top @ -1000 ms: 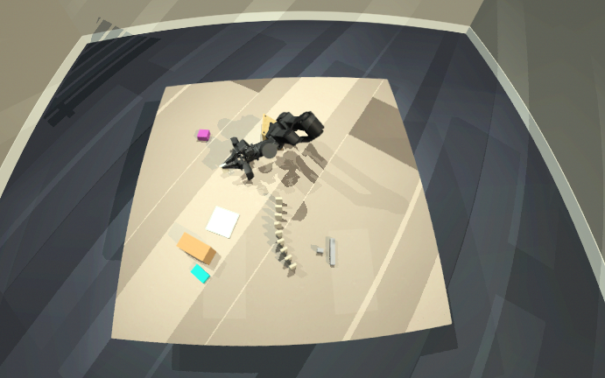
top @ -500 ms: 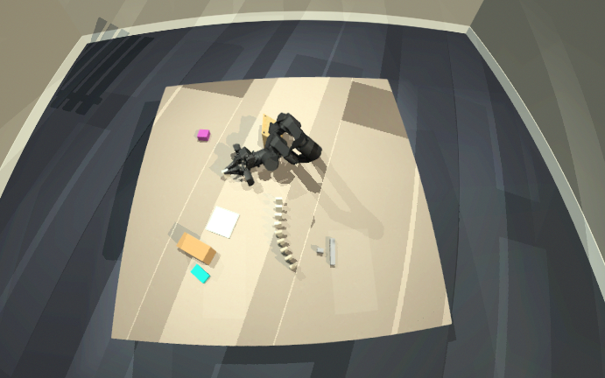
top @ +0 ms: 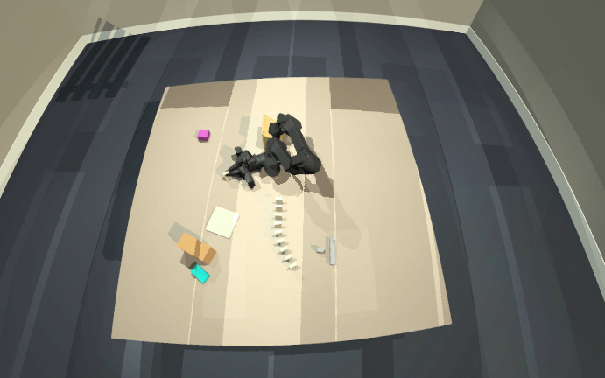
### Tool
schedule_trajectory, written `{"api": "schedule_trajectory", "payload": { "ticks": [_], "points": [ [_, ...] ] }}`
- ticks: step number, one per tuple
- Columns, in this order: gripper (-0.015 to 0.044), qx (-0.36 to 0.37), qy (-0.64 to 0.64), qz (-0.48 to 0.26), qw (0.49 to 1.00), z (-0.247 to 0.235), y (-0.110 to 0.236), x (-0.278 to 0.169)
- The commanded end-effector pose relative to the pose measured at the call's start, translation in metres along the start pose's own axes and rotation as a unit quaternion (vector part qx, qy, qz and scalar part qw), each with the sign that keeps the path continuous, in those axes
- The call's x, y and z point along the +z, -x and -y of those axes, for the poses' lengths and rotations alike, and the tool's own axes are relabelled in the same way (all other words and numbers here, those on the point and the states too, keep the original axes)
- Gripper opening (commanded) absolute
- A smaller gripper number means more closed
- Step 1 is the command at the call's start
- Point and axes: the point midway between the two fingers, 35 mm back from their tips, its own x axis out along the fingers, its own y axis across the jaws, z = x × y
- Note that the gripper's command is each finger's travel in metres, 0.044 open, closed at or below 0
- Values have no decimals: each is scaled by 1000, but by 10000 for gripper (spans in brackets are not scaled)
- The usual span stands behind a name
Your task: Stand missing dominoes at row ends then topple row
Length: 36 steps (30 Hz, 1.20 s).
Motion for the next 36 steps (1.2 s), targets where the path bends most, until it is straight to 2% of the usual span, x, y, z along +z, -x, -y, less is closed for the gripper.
{"api": "schedule_trajectory", "payload": {
  "ticks": [1,5,21,27,31,36],
  "points": [
    [21,1,-4,5,1000,-1,-1,0],
    [21,1,-4,5,1000,-1,-1,0],
    [440,1,-4,5,1000,-1,-1,2],
    [440,-2,-2,10,1000,-3,0,47],
    [440,-2,1,9,1000,-4,-2,49],
    [440,-3,32,-10,999,-16,-24,48]
  ]
}}
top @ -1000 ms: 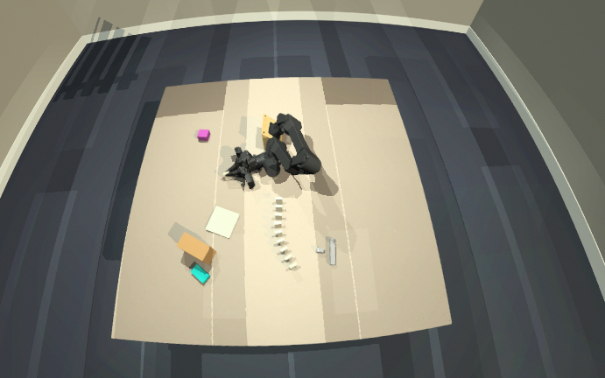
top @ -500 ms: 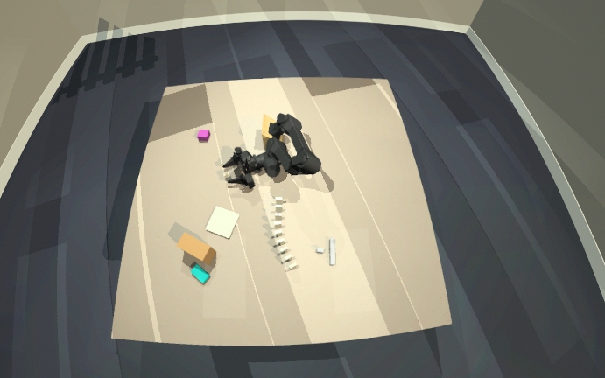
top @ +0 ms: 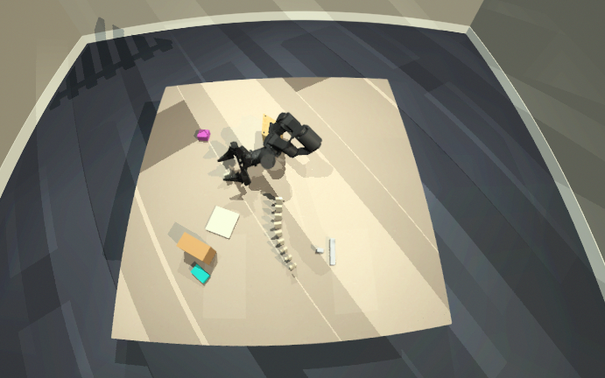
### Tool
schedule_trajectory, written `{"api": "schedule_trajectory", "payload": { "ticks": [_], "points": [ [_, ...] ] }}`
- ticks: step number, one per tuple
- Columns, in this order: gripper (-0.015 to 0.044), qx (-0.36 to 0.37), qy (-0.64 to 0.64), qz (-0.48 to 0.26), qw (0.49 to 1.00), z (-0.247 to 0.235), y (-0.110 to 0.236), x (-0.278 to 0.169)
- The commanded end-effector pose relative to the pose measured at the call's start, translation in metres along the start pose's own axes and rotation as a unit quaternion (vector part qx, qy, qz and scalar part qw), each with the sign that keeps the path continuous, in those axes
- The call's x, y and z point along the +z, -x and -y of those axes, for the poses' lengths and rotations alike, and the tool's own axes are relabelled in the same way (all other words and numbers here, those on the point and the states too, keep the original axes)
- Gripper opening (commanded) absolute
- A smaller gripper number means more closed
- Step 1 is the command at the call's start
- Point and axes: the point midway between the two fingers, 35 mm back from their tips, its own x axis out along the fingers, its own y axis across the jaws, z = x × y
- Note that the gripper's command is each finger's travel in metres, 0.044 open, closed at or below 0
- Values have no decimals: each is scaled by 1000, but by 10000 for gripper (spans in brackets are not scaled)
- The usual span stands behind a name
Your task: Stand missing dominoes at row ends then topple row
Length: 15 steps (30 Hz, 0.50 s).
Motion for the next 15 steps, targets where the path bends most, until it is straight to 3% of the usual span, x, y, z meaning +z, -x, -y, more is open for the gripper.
{"api": "schedule_trajectory", "payload": {
  "ticks": [1,5,9,15],
  "points": [
    [440,7,15,-8,1000,-13,-15,4],
    [440,4,51,-26,998,-16,-24,2],
    [440,5,171,-92,981,-23,-48,-1],
    [440,38,353,-229,906,-28,-75,-17]
  ]
}}
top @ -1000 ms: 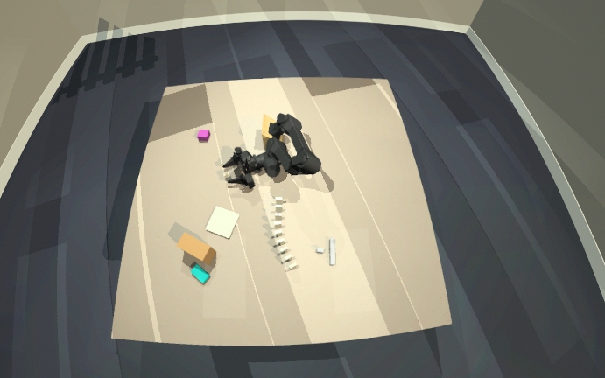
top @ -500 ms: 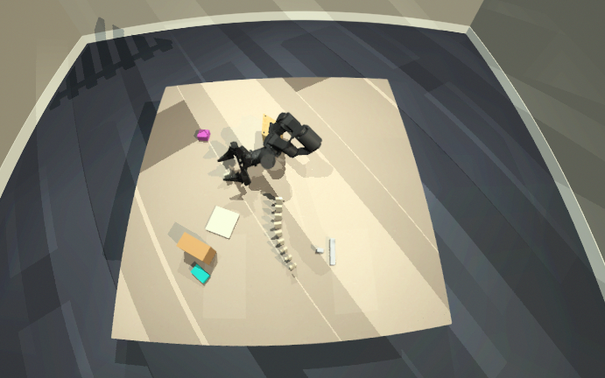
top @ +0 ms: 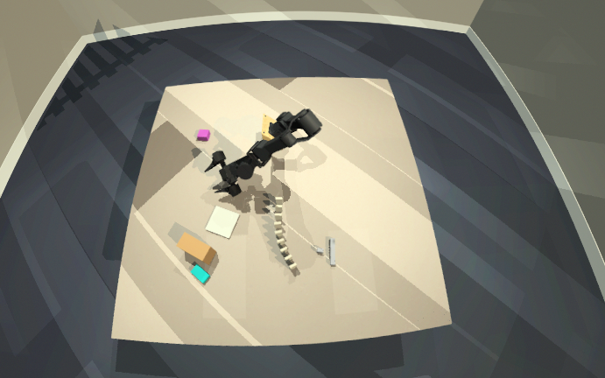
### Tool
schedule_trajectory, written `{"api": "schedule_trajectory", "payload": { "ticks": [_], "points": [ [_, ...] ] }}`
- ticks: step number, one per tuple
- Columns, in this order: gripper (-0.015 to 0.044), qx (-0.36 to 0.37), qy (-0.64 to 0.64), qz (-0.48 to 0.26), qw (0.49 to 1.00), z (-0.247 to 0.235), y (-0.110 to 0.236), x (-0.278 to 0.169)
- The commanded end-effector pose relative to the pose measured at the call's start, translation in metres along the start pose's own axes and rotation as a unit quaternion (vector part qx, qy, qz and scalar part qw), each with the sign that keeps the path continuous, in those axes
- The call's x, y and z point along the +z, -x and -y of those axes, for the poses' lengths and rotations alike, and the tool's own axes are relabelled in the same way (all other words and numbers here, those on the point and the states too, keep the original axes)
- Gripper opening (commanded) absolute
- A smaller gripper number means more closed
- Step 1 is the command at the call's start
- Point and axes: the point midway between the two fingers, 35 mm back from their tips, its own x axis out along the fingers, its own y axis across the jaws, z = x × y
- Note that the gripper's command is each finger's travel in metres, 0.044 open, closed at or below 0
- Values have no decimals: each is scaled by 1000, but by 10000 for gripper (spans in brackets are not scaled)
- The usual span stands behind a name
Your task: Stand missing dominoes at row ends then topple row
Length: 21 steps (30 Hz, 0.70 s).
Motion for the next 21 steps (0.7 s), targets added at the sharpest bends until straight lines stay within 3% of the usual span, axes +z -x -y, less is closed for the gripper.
{"api": "schedule_trajectory", "payload": {
  "ticks": [1,8,13,21],
  "points": [
    [440,41,132,-90,986,-5,-18,4],
    [440,125,276,-203,931,-3,-20,4],
    [440,249,376,-269,851,2,-4,15],
    [440,429,432,-282,742,30,36,25]
  ]
}}
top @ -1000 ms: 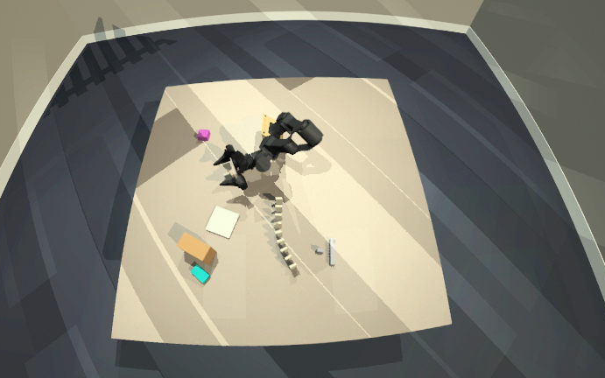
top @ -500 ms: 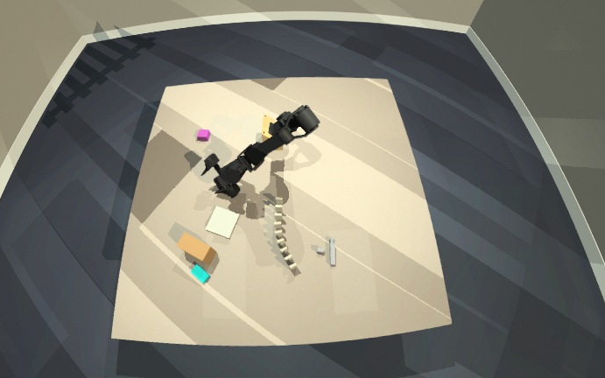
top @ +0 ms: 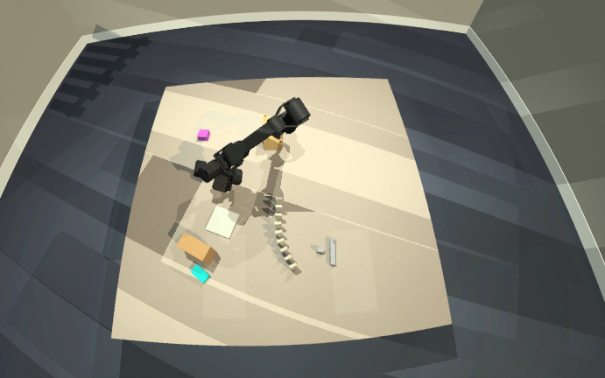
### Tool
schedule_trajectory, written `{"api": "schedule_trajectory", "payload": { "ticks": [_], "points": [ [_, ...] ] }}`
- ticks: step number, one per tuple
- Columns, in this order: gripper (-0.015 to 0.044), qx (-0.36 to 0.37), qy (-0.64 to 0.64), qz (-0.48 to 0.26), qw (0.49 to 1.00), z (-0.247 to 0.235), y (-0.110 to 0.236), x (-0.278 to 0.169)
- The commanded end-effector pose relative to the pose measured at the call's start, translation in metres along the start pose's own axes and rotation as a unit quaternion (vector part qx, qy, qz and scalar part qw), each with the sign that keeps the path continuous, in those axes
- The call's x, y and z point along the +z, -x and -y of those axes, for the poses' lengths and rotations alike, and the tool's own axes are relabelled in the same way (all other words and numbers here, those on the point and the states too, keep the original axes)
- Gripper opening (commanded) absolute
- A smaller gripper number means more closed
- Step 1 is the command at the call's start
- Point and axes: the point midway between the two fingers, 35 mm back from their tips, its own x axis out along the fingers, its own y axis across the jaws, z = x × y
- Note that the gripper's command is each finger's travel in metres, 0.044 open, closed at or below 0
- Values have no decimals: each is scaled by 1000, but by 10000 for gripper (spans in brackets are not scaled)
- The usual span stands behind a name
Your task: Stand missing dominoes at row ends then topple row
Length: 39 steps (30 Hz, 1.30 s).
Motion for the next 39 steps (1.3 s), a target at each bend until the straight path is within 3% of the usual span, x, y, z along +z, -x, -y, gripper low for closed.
{"api": "schedule_trajectory", "payload": {
  "ticks": [1,4,16,24,38,39],
  "points": [
    [440,196,154,42,968,0,55,-26],
    [440,237,183,72,951,-1,69,-37],
    [440,237,183,72,951,-2,68,-37],
    [440,238,183,72,951,-32,13,-33],
    [440,238,184,73,951,-41,-1,-33],
    [414,238,184,73,951,-41,-1,-33]
  ]
}}
